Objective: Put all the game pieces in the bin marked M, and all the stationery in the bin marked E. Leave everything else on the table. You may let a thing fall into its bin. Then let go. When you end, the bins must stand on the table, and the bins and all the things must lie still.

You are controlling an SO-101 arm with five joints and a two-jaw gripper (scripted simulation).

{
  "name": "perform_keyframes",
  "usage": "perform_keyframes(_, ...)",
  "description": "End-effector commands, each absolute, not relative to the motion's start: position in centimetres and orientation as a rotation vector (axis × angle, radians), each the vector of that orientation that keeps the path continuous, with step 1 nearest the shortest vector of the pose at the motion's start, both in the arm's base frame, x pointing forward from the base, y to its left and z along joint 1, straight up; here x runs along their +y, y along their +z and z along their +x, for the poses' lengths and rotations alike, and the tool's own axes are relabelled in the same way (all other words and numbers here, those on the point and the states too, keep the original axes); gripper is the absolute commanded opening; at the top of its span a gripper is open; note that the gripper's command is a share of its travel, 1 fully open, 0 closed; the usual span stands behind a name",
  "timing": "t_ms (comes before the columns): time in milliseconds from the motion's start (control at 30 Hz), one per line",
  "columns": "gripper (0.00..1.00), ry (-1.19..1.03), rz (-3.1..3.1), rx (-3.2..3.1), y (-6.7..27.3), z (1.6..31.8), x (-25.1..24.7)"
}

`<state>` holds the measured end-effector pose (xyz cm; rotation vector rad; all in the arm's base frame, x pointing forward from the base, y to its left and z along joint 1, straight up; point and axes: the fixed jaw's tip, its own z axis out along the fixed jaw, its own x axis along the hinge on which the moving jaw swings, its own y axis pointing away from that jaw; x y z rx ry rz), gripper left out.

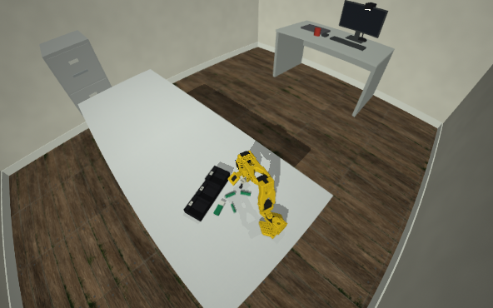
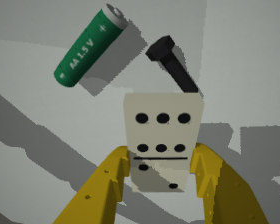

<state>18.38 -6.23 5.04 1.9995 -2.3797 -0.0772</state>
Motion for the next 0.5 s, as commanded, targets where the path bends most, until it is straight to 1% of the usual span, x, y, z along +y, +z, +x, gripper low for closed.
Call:
perform_keyframes(0,0.0,0.028,1.997,-2.441,6.5,19.4,-5.9)
perform_keyframes(167,0.0,0.032,1.944,-2.487,6.6,19.8,-5.3)
perform_keyframes(467,0.0,0.041,1.708,-2.674,7.1,21.2,-2.4)
